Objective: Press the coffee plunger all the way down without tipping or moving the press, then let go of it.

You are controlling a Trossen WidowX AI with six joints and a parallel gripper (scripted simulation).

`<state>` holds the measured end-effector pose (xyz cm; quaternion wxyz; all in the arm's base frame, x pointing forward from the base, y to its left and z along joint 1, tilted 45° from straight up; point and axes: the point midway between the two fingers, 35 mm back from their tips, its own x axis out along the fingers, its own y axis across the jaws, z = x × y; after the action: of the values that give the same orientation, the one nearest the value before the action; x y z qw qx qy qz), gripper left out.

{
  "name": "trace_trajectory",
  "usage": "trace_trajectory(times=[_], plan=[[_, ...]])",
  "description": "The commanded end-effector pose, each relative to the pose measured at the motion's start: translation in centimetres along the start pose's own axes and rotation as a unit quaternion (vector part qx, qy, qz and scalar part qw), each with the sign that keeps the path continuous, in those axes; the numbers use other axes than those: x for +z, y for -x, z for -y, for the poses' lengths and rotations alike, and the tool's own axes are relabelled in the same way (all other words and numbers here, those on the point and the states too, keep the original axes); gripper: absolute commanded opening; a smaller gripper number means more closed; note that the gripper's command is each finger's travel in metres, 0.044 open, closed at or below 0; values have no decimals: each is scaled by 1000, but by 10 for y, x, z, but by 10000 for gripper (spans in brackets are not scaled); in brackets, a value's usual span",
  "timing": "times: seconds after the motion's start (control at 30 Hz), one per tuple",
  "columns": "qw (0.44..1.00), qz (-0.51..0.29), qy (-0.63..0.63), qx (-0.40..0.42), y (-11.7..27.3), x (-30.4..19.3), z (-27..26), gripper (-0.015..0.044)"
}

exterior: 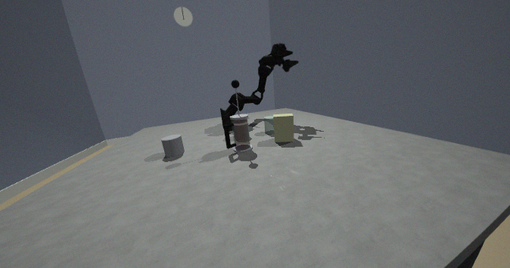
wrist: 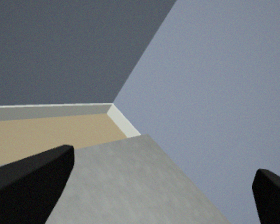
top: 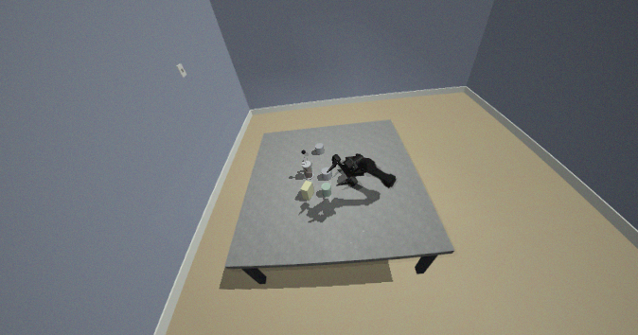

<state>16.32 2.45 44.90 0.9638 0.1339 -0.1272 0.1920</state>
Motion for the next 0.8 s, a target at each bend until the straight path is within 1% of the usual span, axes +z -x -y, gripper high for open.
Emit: trace_trajectory(times=[0.0, 0.03, 0.13, 0.3, 0.53, 0.77], plan=[[1000, -2, -1, -3, -1, -1, 3, 426], [1000, -5, -3, -8, -2, -1, 8, 440], [999, -12, -37, -34, -7, -6, 31, 440], [995, -26, -33, -86, -16, -18, 78, 440], [976, -122, -92, -154, -18, -63, 175, 440], [940, -209, -186, -195, 9, -127, 265, 440]])
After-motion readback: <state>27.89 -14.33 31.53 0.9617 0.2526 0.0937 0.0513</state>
